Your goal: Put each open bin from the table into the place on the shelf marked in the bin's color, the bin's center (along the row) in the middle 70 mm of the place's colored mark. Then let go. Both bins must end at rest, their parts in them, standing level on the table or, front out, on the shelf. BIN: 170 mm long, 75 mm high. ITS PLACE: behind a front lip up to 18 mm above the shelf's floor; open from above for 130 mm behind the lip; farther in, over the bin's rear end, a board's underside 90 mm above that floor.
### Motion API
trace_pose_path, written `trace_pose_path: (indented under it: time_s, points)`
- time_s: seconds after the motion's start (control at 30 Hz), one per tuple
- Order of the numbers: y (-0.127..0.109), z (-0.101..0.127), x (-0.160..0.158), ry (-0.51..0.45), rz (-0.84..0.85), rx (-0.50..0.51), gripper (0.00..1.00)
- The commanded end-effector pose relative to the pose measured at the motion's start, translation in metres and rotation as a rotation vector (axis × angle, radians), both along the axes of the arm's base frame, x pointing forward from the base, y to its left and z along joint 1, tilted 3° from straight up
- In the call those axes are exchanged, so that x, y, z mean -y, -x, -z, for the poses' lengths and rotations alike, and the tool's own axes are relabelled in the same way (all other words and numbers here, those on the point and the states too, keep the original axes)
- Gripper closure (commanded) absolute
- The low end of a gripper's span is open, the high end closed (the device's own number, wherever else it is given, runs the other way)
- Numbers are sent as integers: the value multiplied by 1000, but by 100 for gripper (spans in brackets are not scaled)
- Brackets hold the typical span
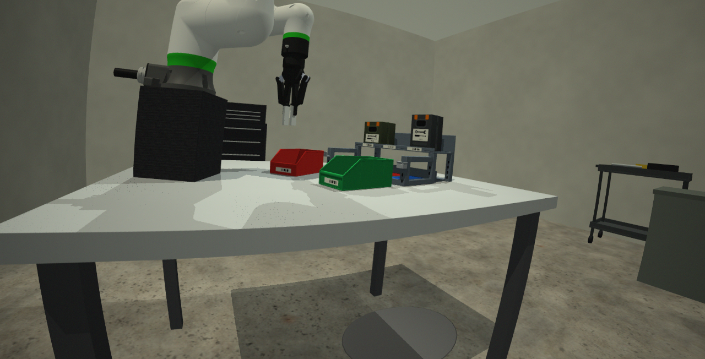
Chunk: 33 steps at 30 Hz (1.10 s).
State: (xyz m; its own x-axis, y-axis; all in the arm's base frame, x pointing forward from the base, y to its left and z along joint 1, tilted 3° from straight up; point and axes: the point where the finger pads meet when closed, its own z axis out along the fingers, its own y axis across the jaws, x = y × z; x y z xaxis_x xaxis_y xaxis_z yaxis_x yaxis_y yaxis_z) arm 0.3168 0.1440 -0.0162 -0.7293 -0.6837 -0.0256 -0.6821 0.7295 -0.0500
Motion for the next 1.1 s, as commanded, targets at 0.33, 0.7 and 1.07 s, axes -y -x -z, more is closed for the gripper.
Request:
trace_pose_path:
  time_s: [0.33, 0.7, 1.07]
  points:
    - [0, 0, 0, 0, 0, 0, 85]
    - [0, 5, 0, 0, 0, 0, 85]
    - [-1, 23, 0, 0, 0, 0, 85]
